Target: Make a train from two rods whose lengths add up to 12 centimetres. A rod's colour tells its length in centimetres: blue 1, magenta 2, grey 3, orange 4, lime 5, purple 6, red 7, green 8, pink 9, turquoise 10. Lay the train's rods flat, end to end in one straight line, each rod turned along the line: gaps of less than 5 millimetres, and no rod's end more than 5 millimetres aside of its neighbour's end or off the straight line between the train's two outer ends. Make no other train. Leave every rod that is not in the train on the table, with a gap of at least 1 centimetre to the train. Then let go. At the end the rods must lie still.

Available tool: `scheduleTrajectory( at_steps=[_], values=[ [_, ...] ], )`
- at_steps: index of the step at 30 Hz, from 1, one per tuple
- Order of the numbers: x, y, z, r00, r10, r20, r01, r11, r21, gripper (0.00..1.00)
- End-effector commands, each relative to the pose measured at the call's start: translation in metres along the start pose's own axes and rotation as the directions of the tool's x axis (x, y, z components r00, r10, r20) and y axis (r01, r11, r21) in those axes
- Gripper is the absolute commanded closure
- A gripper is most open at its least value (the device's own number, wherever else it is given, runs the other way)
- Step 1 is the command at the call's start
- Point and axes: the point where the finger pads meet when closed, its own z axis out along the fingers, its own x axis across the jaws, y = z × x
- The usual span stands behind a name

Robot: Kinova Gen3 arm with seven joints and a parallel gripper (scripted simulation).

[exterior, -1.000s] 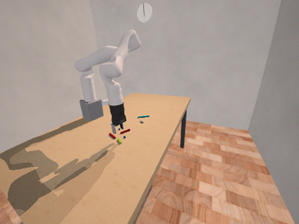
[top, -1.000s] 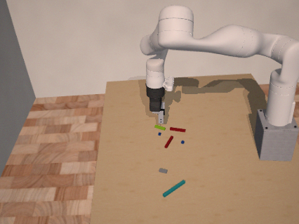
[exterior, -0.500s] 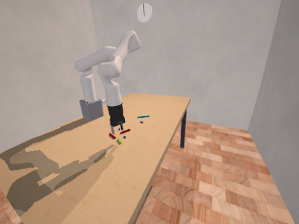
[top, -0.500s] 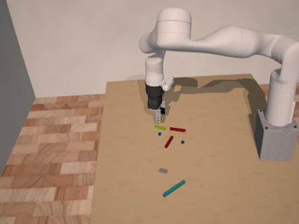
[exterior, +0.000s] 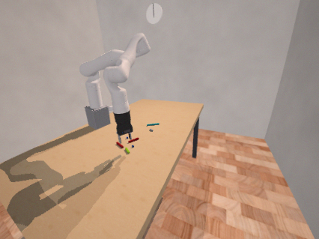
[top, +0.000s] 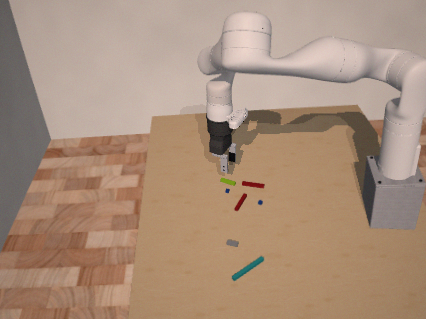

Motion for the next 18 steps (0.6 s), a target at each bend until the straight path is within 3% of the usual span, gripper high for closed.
scheduleTrajectory(
  at_steps=[1, 11, 12, 18],
  values=[
    [-0.0004, 0.0007, -0.0006, 1.0, 0.002, 0.0, -0.002, 1.0, -0.001, 0.0],
    [-0.0006, 0.001, -0.0007, 1.0, 0.011, 0.0, -0.011, 1.0, -0.001, 0.0],
    [-0.0006, 0.001, -0.0007, 1.0, 0.011, 0.0, -0.011, 1.0, -0.001, 0.46],
    [-0.0006, 0.001, -0.0007, 1.0, 0.011, 0.0, -0.011, 1.0, -0.001, 0.46]
  ],
)
